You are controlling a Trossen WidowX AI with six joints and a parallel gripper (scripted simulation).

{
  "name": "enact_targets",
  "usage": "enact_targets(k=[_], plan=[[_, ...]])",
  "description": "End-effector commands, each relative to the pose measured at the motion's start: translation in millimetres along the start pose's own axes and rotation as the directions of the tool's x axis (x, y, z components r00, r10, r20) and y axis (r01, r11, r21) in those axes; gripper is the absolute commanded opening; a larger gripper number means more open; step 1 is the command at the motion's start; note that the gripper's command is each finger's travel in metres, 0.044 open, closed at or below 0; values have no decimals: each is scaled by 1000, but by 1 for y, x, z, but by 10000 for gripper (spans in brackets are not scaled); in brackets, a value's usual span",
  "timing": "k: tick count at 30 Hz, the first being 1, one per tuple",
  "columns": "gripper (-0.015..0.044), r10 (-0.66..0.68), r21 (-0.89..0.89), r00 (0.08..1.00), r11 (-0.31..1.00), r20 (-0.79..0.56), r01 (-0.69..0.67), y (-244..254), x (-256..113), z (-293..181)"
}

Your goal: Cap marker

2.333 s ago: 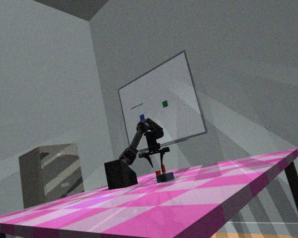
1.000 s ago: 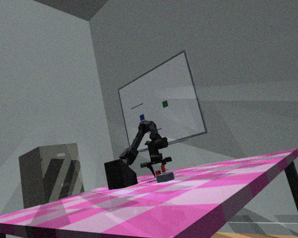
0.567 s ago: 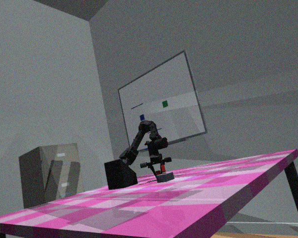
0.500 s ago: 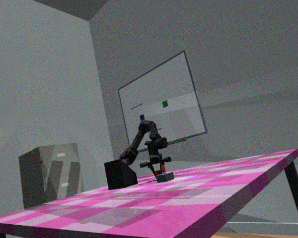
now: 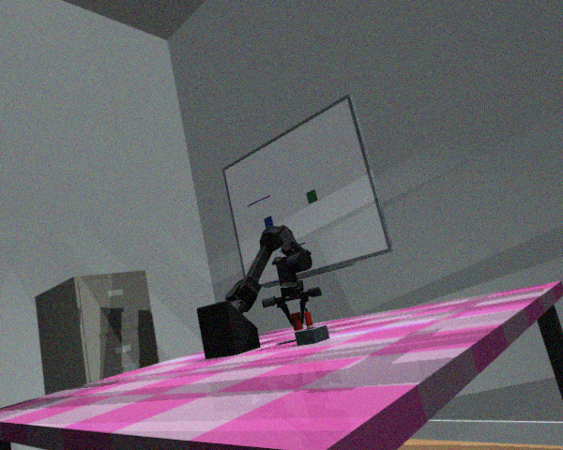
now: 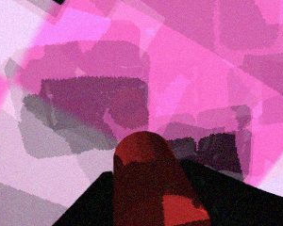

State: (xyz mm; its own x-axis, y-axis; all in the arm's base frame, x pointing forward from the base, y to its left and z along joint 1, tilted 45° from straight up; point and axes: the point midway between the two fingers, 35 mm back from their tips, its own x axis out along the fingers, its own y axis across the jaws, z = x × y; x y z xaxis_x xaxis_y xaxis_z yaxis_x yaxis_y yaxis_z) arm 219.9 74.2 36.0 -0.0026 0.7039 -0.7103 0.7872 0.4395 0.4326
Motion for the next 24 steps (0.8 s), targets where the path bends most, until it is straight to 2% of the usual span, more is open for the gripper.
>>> enact_targets(k=[1, 11, 24], plan=[[0, 6, -9, 1000, 1000, 11, -6, 2, -11, 1], [0, 8, -9, 1000, 1000, 8, -8, 2, -28, -1], [0, 8, 2, 1000, 1000, 25, -8, 16, -43, 28]])
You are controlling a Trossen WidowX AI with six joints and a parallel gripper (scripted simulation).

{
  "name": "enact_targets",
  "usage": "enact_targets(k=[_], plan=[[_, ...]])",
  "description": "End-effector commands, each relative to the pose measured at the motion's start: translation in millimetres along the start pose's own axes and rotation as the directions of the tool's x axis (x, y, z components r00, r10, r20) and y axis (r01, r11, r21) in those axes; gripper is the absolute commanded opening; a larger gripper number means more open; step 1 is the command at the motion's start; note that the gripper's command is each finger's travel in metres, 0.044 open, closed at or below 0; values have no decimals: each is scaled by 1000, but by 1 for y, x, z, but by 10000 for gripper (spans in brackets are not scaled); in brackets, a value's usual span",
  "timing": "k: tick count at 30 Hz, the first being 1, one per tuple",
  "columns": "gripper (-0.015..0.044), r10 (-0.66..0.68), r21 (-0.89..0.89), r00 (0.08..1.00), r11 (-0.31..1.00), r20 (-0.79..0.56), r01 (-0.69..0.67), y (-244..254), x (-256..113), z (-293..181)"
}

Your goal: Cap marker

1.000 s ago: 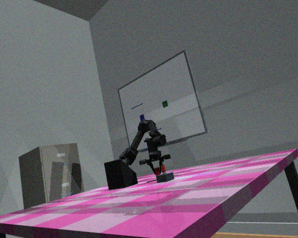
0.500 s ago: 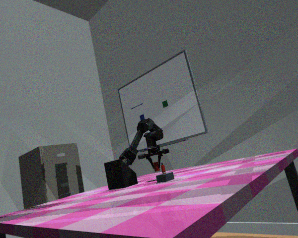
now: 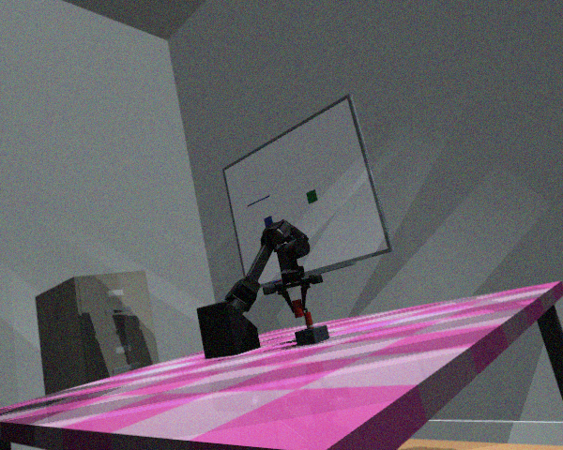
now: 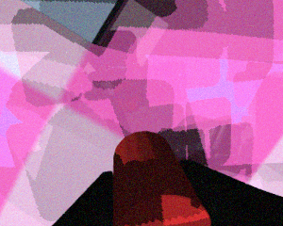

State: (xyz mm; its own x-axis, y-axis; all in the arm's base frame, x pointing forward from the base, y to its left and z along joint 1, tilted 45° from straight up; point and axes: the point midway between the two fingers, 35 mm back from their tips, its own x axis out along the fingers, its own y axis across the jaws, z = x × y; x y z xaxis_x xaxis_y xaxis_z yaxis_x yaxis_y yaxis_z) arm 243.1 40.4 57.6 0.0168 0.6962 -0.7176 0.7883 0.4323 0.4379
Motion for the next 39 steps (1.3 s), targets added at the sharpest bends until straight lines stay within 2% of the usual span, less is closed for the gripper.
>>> enact_targets(k=[1, 39], plan=[[0, -1, 0, 1000, 1000, 4, 1, 4, -5, 9], [0, -2, -13, 1000, 1000, -3, 2, 25, -39, 95]])
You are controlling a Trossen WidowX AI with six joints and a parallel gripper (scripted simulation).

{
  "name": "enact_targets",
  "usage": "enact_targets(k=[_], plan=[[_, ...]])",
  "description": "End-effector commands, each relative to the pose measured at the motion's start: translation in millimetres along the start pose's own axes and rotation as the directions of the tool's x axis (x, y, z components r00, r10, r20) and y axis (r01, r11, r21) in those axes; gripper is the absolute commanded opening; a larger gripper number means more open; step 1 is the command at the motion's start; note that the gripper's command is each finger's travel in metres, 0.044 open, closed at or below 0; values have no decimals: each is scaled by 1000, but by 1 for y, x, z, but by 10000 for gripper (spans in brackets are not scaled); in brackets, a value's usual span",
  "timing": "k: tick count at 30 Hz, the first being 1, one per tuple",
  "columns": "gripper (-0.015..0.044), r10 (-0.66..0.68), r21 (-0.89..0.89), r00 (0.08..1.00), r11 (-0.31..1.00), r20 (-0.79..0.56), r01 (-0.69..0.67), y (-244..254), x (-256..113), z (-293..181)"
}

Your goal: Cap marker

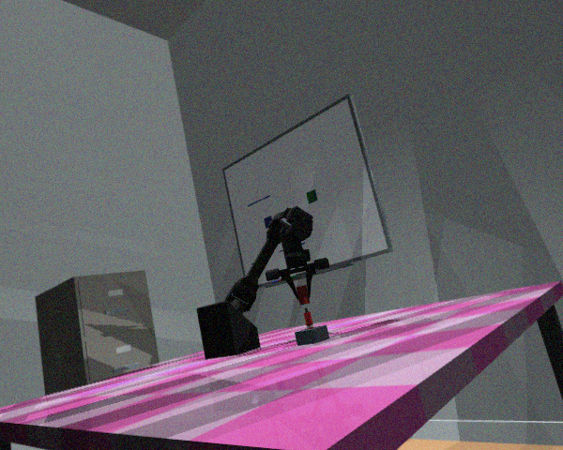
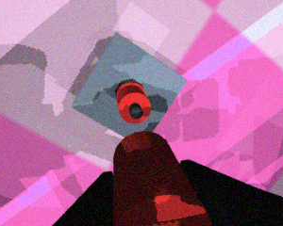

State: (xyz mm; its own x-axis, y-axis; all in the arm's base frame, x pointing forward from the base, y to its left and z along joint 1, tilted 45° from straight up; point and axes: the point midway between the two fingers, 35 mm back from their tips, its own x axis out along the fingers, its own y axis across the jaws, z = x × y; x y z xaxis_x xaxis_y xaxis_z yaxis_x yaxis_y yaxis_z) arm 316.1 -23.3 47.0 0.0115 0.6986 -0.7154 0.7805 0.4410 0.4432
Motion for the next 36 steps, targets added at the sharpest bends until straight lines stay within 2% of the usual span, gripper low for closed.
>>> enact_targets(k=[1, 17, 36], plan=[[0, 1, -1, 1000, 1000, 3, -1, 0, -4, 10], [0, 1, -2, 1000, 1000, 1, -1, 0, 0, 20], [0, 2, -3, 1000, 1000, 1, -2, 1, 30, 21]])
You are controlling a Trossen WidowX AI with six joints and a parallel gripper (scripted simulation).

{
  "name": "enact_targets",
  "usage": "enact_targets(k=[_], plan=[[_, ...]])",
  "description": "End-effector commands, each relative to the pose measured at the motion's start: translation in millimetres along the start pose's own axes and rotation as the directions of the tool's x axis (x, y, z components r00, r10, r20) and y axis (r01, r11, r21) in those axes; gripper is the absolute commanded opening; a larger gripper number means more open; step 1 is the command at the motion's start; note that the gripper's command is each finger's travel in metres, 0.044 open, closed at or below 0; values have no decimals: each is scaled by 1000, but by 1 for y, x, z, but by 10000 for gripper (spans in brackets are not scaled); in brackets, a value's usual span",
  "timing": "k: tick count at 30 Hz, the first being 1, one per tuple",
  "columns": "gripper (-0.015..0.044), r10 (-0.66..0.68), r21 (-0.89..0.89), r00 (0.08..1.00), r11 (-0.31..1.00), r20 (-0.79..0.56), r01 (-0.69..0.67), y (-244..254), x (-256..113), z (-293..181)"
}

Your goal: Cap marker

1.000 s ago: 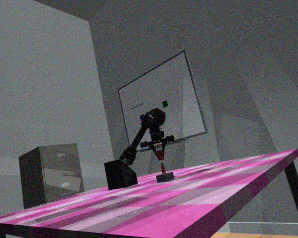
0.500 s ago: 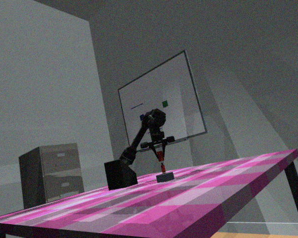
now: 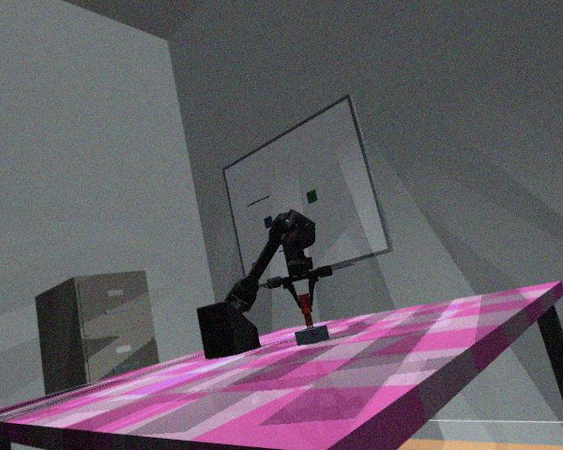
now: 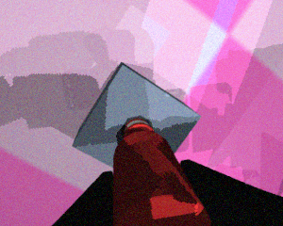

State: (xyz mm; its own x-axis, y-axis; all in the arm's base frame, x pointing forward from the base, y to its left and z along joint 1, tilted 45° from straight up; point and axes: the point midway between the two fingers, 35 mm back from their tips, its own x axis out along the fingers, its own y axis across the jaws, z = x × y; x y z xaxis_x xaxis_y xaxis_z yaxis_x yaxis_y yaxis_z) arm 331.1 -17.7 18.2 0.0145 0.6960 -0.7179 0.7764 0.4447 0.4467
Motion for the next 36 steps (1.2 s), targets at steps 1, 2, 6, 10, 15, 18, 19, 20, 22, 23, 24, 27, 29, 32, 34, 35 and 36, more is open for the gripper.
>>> enact_targets(k=[1, 2, 6, 10, 15, 18, 19, 20, 22, 23, 24, 27, 29, 32, 34, 35, 36], plan=[[0, 2, 4, 1000, 1000, -4, -2, -1, 7, 0], [0, 2, 4, 1000, 1000, -4, -2, -1, 8, -1], [0, 2, 4, 1000, 1000, -4, -2, -1, 15, -1], [0, 3, 4, 1000, 1000, -5, -3, -1, 21, -1], [0, 3, 4, 1000, 1000, -5, -3, -1, 29, -2], [0, 3, 4, 1000, 1000, -5, -3, -1, 30, -2], [0, 3, 4, 1000, 1000, -5, -3, -1, 30, -2], [0, 3, 4, 1000, 1000, -5, -3, -1, 30, -2], [0, 3, 4, 1000, 1000, -5, -3, -1, 30, -2], [0, 3, 4, 1000, 1000, -5, -3, -1, 30, -2], [0, 3, 4, 1000, 1000, -5, -3, -1, 30, -2], [53, 0, 1, 1000, 1000, -4, 0, -1, 29, -2], [105, 0, 1, 1000, 1000, -4, 0, -1, 29, -2], [184, 0, 1, 1000, 1000, -4, 0, -1, 29, -2], [236, 0, 1, 1000, 1000, -4, 0, -1, 29, -2], [263, 0, 1, 1000, 1000, -4, 0, -1, 29, -2], [289, 0, 1, 1000, 1000, -4, 0, -1, 29, -2]])
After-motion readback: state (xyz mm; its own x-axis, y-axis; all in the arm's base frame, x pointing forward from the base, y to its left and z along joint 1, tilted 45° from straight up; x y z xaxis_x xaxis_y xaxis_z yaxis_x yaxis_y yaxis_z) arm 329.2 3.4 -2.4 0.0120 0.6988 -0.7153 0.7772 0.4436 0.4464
